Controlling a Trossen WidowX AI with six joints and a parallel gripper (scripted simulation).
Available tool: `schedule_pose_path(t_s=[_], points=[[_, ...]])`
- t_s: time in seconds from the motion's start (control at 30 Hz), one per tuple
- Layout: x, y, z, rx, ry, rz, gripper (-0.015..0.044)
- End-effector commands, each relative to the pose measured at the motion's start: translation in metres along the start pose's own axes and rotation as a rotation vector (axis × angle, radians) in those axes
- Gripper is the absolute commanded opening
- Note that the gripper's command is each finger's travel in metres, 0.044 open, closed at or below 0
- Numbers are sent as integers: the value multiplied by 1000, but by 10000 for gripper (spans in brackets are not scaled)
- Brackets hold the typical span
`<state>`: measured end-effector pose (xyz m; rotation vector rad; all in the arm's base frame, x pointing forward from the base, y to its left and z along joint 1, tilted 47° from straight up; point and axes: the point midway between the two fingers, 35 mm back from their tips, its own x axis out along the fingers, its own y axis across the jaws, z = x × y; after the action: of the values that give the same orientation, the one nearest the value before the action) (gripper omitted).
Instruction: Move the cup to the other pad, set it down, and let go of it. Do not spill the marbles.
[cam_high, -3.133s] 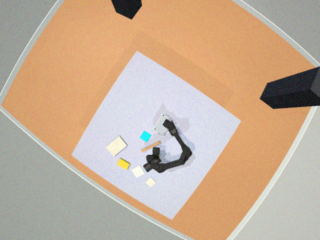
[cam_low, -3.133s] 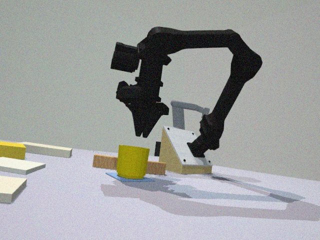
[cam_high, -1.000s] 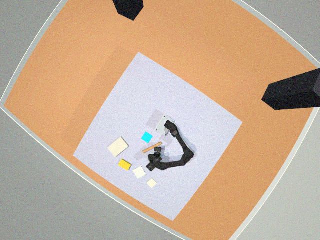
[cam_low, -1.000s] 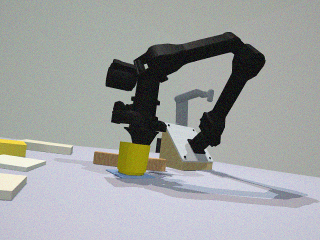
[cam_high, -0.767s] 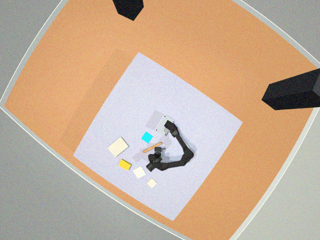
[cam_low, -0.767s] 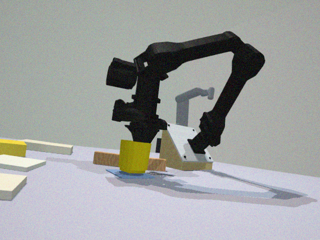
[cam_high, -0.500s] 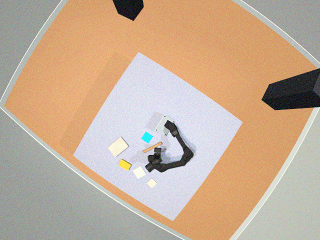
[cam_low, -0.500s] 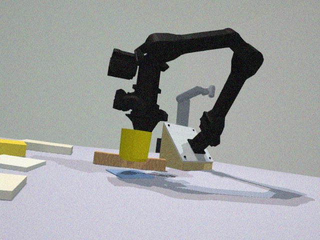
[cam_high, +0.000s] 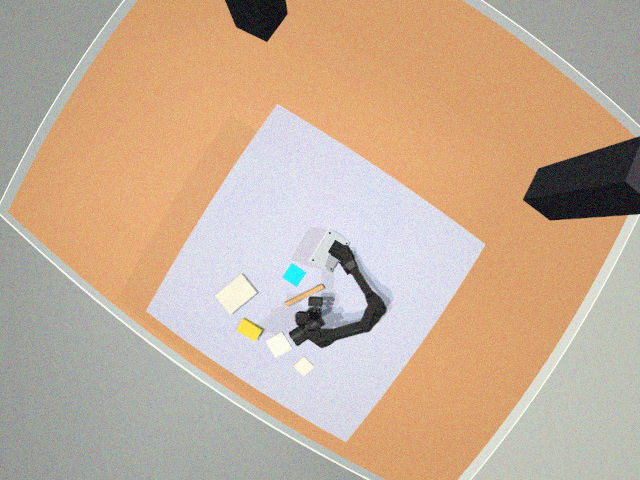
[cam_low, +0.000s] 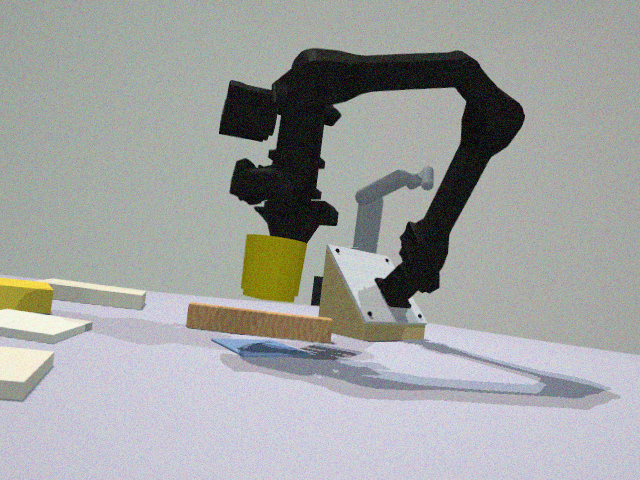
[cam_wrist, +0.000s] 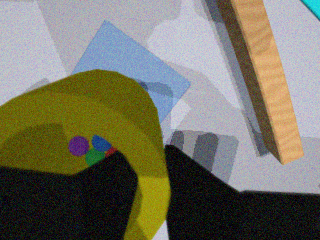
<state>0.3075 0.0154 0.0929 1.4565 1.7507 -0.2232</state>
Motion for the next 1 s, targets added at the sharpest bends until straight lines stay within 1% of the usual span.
schedule_pose_path(t_s=[0.0,0.4,0.97], points=[[0,0,0,2,0,1,0],[0,-4,3,2,-1,0,0],[-3,-46,30,-1,-5,-5,0]])
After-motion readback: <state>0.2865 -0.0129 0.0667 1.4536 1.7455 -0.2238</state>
